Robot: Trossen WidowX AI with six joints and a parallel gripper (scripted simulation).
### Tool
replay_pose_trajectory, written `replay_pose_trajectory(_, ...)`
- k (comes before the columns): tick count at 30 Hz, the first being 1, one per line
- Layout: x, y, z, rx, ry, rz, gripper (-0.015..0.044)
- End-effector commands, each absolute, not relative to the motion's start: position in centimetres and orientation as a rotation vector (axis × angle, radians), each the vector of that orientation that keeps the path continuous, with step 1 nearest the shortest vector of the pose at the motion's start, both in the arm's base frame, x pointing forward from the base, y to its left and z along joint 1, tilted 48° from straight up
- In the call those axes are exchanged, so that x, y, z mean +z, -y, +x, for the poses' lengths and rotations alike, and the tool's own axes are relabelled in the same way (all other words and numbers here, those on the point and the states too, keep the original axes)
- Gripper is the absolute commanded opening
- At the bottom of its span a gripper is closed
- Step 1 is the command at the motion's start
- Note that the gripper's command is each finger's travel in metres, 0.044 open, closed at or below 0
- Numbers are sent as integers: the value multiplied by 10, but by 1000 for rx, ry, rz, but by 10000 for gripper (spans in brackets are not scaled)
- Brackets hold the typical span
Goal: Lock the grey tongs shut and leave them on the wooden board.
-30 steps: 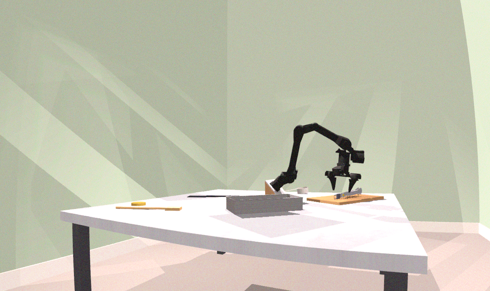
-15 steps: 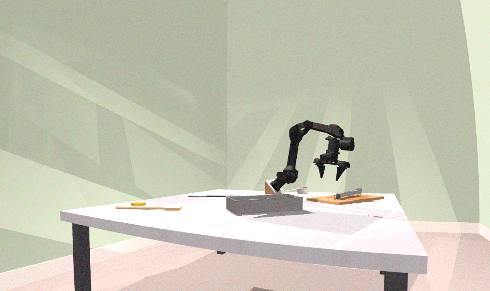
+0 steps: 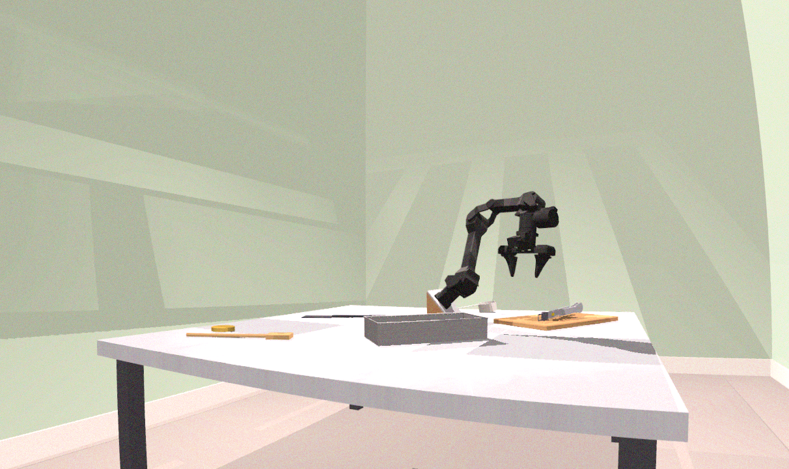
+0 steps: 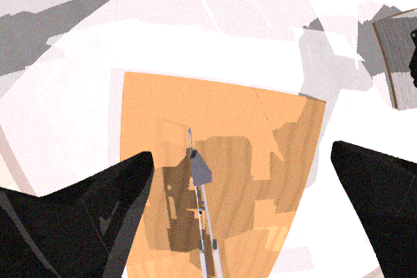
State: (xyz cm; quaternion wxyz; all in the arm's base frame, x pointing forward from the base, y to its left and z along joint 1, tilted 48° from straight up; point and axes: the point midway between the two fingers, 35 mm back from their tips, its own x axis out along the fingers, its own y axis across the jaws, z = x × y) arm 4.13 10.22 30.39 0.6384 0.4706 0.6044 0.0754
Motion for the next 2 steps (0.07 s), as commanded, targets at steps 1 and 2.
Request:
replay_pose_trajectory(1, 309, -96, 35, 176, -1374, 1070, 440)
replay_pose_trajectory(2, 310, -95, 34, 175, -1374, 1068, 440)
